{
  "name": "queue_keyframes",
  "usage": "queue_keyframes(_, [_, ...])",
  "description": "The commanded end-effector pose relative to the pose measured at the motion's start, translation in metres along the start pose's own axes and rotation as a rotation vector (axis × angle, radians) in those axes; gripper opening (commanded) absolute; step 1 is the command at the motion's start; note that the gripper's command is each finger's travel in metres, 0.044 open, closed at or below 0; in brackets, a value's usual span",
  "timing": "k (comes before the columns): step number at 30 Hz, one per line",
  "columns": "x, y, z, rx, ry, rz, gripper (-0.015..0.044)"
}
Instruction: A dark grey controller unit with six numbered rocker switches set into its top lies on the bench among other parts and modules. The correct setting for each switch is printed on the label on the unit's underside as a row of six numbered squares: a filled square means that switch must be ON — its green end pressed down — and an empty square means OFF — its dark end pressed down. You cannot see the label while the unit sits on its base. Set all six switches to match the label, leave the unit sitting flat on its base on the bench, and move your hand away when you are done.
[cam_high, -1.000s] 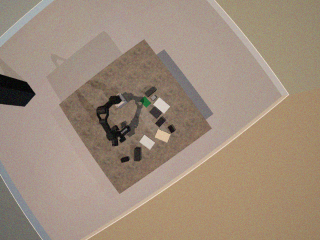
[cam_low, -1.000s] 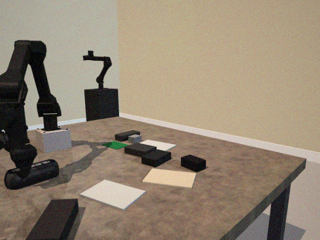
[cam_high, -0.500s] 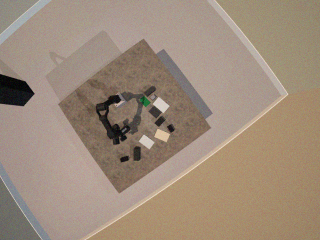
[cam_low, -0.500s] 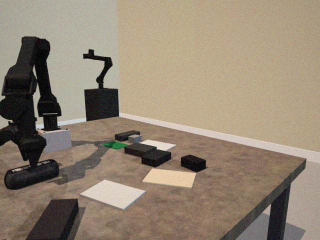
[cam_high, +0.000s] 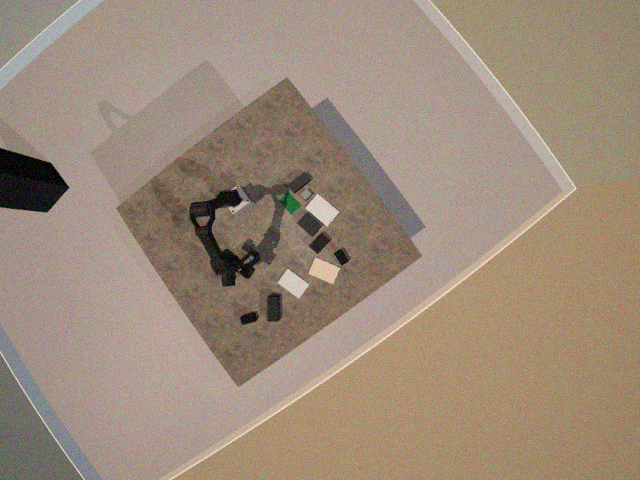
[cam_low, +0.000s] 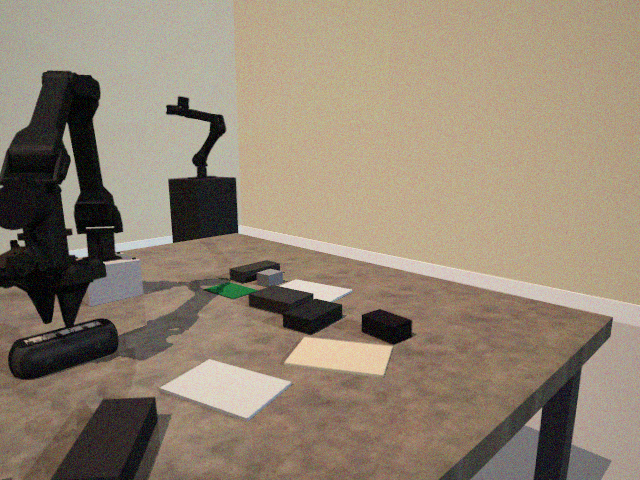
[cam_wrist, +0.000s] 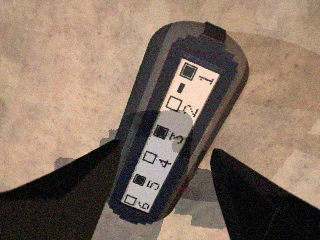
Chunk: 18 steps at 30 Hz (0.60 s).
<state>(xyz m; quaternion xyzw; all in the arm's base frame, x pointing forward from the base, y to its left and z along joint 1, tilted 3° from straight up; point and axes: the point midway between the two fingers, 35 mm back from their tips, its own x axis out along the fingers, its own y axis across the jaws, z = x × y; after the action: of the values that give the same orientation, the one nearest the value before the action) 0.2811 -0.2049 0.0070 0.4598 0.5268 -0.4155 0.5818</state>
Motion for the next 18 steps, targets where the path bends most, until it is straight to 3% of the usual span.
queue_keyframes(1, [-0.009,-0.003,-0.001,-0.226,-0.027,0.061,0.0177])
queue_keyframes(8, [-0.023,-0.011,-0.004,-0.776,-0.138,0.156,0.0000])
queue_keyframes(13, [-0.032,-0.017,-0.008,-1.118,-0.241,0.184,0.0000])
queue_keyframes(18, [-0.032,-0.017,-0.008,-1.131,-0.245,0.184,0.0000])
